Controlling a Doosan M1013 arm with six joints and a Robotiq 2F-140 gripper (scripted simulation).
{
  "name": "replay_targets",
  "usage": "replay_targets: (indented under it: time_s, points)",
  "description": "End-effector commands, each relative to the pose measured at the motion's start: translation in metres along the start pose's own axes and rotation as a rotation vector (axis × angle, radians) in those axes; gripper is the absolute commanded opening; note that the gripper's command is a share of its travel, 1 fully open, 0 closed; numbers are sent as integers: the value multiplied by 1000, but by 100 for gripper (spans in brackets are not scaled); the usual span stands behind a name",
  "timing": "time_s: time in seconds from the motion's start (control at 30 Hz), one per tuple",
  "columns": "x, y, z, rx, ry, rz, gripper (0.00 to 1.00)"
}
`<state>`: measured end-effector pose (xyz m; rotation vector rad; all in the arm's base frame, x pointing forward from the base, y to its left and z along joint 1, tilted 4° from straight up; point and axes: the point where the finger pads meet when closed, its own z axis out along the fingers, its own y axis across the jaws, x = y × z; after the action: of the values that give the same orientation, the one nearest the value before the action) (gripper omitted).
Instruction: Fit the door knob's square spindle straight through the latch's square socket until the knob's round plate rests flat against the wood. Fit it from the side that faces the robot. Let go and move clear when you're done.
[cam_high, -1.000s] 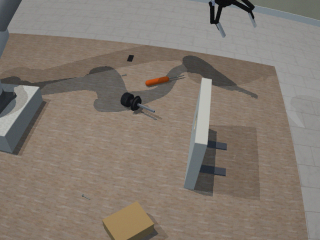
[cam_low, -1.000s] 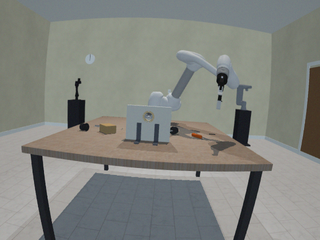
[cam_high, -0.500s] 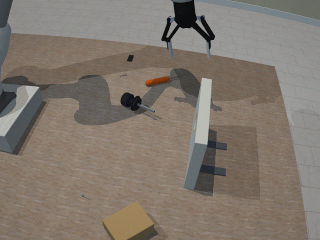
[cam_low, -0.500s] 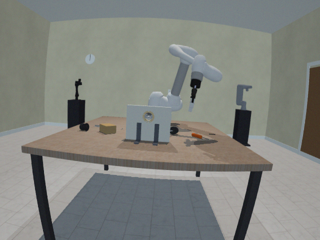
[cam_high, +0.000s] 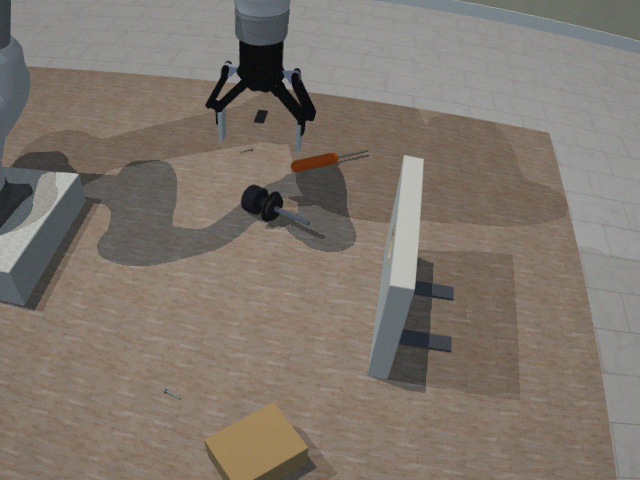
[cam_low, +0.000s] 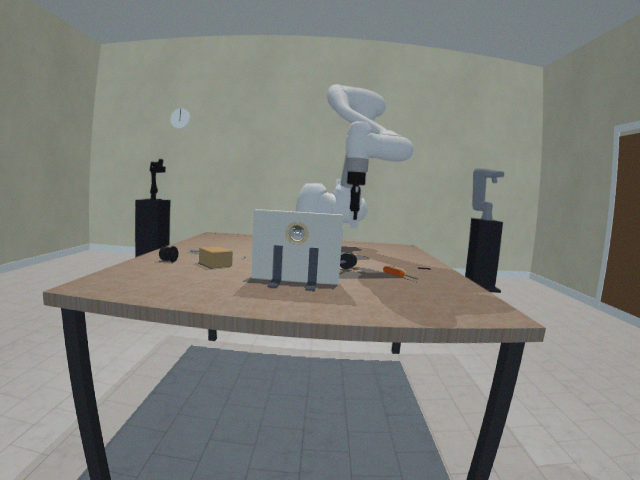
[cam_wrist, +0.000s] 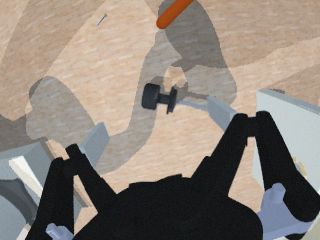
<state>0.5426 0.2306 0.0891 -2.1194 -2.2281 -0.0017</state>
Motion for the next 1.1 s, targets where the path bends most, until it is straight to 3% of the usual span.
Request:
replay_targets:
  time_s: [0.0, 0.17, 0.2, 0.47, 0.7, 0.93, 1.07]
  points:
    - [-3, -7, 0, 2, 7, -4, 100]
    - [-3, -7, 0, 2, 7, -4, 100]
    - [-3, -7, 0, 2, 7, -5, 57]
    - [-3, -7, 3, 26, -9, -188, 57]
    - [-1, -6, 10, 28, -10, -199, 57]
    - [0, -6, 13, 51, -26, -376, 57]
    - [2, -5, 19, 52, -26, -380, 57]
